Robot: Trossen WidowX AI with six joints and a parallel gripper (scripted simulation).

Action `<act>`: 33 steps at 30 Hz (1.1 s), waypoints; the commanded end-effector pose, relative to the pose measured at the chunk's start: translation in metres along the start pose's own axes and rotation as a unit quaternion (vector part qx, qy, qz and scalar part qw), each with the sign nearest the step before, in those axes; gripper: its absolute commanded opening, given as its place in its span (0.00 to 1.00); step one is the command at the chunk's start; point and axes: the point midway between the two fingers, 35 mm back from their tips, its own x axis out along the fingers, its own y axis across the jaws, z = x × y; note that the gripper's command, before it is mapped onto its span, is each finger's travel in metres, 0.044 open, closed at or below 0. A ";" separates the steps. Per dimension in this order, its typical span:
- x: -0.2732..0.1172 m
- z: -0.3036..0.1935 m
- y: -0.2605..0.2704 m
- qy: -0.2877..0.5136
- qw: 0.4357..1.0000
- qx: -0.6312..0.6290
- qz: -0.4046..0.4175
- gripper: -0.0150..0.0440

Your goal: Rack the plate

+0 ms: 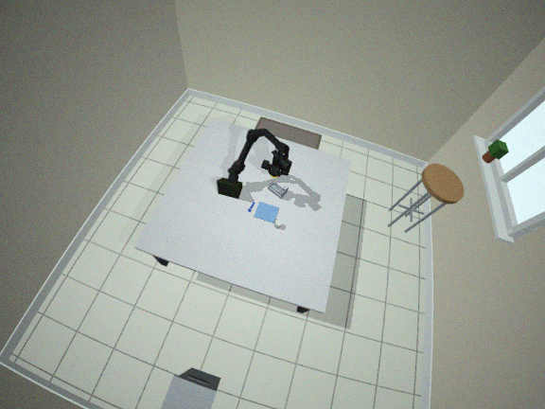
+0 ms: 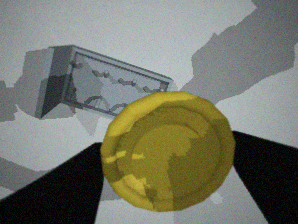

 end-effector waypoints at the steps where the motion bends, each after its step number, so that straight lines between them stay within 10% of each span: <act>1: 0.004 -0.015 -0.013 0.005 0.998 0.069 -0.002 0.25; 17: 0.011 -0.040 -0.036 0.007 0.981 0.194 -0.005 0.25; 33: 0.062 -0.011 -0.046 -0.175 0.982 0.058 -0.038 0.25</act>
